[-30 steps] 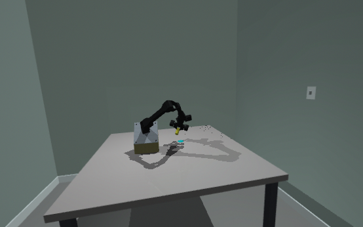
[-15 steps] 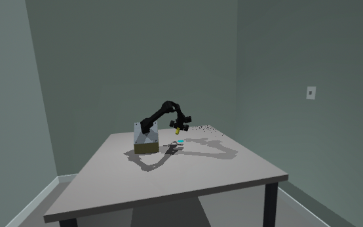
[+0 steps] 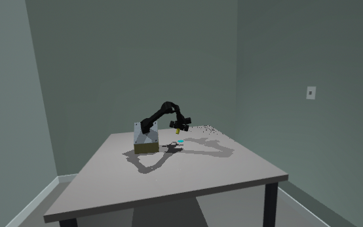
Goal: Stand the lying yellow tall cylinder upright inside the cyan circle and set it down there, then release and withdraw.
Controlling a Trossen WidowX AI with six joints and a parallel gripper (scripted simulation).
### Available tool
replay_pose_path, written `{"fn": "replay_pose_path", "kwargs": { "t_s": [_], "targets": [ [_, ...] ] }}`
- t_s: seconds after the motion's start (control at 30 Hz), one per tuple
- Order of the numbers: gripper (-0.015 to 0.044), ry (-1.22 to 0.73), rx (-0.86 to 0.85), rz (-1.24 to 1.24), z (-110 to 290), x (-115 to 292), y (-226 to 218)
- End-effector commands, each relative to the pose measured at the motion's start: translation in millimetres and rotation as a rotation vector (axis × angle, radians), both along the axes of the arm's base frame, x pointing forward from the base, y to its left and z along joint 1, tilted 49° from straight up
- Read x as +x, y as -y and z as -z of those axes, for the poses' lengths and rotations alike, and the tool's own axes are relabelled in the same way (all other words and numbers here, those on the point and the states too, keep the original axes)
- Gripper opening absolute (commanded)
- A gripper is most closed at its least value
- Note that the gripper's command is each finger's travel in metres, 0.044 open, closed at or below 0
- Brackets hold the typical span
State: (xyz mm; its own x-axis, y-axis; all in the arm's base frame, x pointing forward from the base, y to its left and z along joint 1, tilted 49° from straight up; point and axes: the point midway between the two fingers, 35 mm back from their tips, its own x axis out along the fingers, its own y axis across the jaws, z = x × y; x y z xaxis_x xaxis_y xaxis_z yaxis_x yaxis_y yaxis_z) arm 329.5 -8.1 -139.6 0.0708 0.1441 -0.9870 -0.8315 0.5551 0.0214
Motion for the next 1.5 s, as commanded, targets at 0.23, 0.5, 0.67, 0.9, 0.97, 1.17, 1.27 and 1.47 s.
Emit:
{"fn": "replay_pose_path", "kwargs": {
  "t_s": [0.23, 0.5, 0.67, 0.9, 0.97, 1.17, 1.27, 1.47],
  "targets": [
    [0.0105, 0.064, 0.062, -0.022, -5.0, 0.0, 1.1],
    [0.0105, 0.111, 0.099, -0.037, -8.8, 0.3, 1.9],
    [0.0105, 0.142, 0.122, -0.047, -11.5, 0.4, 2.4],
    [0.0105, 0.186, 0.151, -0.062, -15.5, 0.4, 3.1],
    [0.0105, 0.199, 0.159, -0.067, -16.8, 0.4, 3.4],
    [0.0105, 0.238, 0.182, -0.081, -20.7, 0.2, 4.0],
    [0.0105, 0.258, 0.193, -0.088, -22.7, 0.1, 4.4],
    [0.0105, 0.298, 0.214, -0.103, -27.0, -0.3, 5.1]
  ]
}}
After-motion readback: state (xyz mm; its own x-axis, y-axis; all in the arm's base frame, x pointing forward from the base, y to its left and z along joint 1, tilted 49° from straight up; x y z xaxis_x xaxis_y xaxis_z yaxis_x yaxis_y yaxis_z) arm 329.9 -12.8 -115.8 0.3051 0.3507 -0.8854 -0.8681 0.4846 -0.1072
